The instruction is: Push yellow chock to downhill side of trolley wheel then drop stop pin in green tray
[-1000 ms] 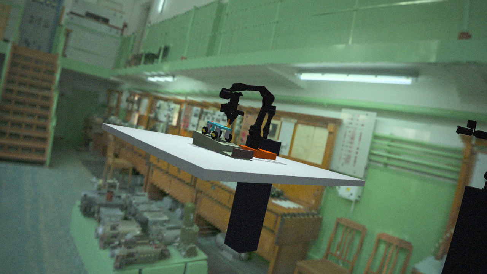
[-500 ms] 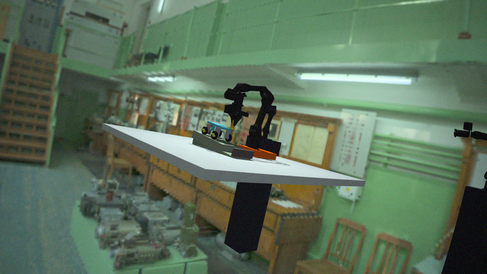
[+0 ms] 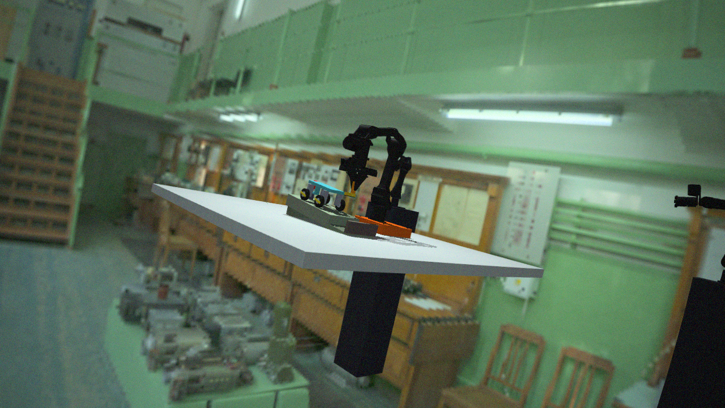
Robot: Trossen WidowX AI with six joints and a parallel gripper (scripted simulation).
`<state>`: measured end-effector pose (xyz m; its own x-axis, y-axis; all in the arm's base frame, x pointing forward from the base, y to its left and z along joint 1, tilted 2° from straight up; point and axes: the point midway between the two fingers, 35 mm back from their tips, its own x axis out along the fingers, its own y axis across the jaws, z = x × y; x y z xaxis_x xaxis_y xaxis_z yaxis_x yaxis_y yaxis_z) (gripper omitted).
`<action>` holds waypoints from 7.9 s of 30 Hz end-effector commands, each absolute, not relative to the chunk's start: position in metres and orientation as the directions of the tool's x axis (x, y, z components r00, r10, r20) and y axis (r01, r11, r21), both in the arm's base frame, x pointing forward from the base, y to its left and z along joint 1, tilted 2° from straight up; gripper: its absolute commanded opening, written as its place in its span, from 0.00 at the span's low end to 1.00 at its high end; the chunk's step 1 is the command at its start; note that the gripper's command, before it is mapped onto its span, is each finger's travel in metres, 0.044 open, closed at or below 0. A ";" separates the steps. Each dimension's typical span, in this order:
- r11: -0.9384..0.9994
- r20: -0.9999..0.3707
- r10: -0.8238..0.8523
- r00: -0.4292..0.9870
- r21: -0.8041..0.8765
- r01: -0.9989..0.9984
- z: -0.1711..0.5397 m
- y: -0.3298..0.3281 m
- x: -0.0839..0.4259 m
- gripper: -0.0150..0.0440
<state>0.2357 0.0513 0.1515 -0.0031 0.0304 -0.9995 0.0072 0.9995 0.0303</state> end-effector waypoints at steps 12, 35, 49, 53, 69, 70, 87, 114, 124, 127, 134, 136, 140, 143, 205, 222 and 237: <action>0.999 -0.999 0.040 0.002 0.040 0.011 0.149 0.110 0.246 0.25; 0.998 -0.998 -0.068 0.001 -0.068 0.011 0.148 0.156 0.256 0.25; 0.998 -0.998 -0.067 0.003 -0.067 0.011 0.143 0.159 0.285 0.25; 0.998 -0.998 -0.067 0.003 -0.067 0.011 0.137 0.158 0.284 0.25; 0.998 -0.998 -0.068 0.003 -0.068 0.011 0.098 0.157 0.286 0.25; 0.998 -0.998 -0.068 0.003 -0.068 0.011 0.095 0.157 0.286 0.25; 0.998 -0.998 -0.068 0.003 -0.068 0.011 0.081 0.150 0.286 0.25; 0.997 -0.998 -0.070 0.004 -0.070 0.011 0.086 0.126 0.290 0.25; 0.998 -0.998 -0.063 0.006 -0.063 0.014 0.086 0.128 0.291 0.25; 0.998 -0.998 -0.063 0.006 -0.063 0.014 0.086 0.128 0.291 0.30; 0.998 -0.998 -0.063 0.006 -0.063 0.014 0.086 0.128 0.291 0.58; 0.998 -0.998 -0.063 0.006 -0.063 0.014 0.086 0.128 0.291 0.58; 0.998 -0.998 -0.066 0.005 -0.066 0.013 0.095 0.129 0.291 0.58; 0.998 -0.998 -0.069 0.004 -0.069 0.011 0.109 0.129 0.290 0.58; 0.092 -0.965 -0.261 0.019 -0.044 -0.995 0.178 -0.078 0.323 0.58; 0.009 -0.963 -0.270 0.006 -0.009 -1.000 0.174 -0.092 0.319 0.58; 0.009 -0.963 -0.270 0.006 -0.009 -1.000 0.152 -0.098 0.319 0.58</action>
<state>0.3206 -0.0964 0.1583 0.0109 -0.2681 -0.9633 -0.9998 0.0127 -0.0149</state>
